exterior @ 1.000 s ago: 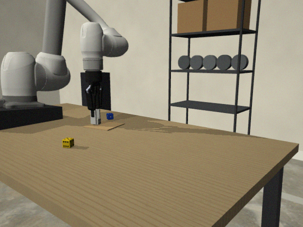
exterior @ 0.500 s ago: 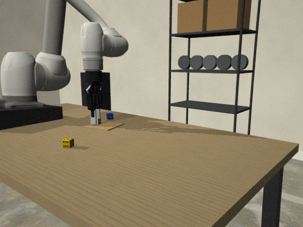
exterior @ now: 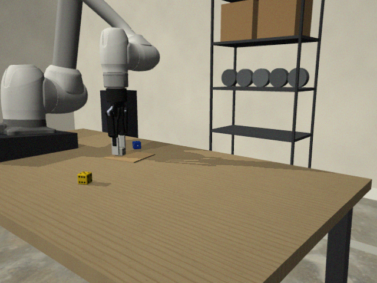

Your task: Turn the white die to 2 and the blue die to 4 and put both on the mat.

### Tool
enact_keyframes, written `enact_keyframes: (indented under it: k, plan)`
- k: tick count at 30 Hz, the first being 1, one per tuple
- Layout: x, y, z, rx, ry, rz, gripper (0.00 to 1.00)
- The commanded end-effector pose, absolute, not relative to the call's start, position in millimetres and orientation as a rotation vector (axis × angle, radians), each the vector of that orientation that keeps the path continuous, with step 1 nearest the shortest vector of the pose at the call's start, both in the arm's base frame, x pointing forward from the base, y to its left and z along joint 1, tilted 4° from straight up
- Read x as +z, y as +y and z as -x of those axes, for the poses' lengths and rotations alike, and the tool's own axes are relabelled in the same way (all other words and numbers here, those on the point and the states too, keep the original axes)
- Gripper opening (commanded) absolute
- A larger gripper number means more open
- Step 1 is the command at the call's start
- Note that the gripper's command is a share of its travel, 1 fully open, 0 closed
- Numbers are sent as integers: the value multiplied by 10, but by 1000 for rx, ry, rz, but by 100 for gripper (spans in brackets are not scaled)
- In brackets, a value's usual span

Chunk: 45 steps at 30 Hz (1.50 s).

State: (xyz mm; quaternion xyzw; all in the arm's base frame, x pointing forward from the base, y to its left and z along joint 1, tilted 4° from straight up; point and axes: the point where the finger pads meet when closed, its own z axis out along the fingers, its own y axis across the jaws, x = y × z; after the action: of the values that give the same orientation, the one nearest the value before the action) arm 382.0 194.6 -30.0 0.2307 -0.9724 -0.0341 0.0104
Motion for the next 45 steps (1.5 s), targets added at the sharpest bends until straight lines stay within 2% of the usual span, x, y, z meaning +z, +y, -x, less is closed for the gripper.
enact_keyframes:
  k: [1,13,27,38,39,45]
  plan:
    - [-320,1965,-3794,-112,-3031,-721,35]
    - [-250,1961,-3797,-112,-3031,-721,35]
    - [414,1918,-3824,-112,-3031,-721,35]
    - [577,1908,-3830,-112,-3031,-721,35]
    - [577,1908,-3830,-112,-3031,-721,100]
    - [577,1908,-3830,-112,-3031,-721,100]
